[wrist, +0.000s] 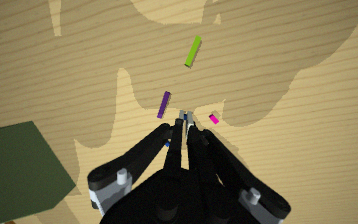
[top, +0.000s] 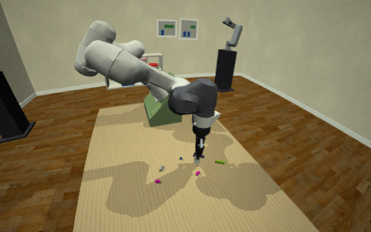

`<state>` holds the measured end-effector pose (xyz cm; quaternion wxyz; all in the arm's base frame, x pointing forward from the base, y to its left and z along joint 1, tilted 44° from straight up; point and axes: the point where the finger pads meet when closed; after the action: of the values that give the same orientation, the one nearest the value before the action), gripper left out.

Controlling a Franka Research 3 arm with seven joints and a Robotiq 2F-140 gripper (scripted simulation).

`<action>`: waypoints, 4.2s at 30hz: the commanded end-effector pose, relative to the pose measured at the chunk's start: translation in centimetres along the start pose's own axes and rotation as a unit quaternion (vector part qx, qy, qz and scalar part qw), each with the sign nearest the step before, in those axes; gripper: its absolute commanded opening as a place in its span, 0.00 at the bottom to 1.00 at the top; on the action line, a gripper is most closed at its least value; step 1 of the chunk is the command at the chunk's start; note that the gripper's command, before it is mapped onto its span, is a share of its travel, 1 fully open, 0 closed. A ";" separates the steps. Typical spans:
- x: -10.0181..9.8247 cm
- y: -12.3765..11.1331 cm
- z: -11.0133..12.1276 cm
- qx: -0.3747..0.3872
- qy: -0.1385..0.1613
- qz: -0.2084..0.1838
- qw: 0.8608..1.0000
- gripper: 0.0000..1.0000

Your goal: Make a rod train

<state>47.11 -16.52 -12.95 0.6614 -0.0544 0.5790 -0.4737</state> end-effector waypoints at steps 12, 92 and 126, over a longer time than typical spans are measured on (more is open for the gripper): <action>1.0 0.0 0.1 0.003 0.000 0.001 1.000 0.03; -3.7 0.0 0.1 0.003 0.000 0.001 1.000 0.15; -7.9 0.0 0.1 0.003 0.000 0.001 1.000 1.00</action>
<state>48.27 -11.11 -7.35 0.6637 -0.0493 0.5759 -0.4747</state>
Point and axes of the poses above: the point where the finger pads meet when closed, its own x axis out along the fingers, its own z axis across the jaws, y = z × x, and after that the axes turned 7 degrees about x, right-handed
